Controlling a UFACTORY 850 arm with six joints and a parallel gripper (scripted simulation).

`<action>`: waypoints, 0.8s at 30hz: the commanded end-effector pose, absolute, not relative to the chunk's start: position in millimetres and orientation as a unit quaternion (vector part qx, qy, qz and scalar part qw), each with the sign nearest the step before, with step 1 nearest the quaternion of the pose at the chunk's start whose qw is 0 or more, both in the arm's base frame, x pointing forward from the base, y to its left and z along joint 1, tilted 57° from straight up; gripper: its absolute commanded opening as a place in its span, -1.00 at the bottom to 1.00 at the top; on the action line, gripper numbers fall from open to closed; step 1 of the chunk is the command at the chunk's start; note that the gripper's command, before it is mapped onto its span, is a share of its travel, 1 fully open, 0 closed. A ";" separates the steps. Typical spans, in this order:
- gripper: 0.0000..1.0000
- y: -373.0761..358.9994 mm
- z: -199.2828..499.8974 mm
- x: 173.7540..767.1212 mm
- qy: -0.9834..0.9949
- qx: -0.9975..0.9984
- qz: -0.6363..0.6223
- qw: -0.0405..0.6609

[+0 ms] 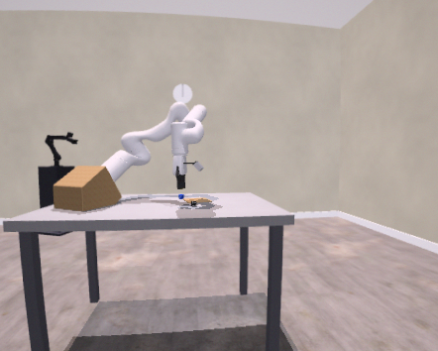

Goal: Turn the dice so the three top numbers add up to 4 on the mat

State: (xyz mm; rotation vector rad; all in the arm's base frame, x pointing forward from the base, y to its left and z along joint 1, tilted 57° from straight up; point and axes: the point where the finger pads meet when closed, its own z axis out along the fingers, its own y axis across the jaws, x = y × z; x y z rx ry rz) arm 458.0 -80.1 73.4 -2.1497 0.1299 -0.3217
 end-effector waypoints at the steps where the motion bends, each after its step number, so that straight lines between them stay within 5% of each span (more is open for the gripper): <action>1: -0.58 -79.8 73.3 456.7 0.088 -0.862 -0.199 0.459; 24: -0.58 -77.7 71.6 451.5 0.206 -0.778 -0.419 0.420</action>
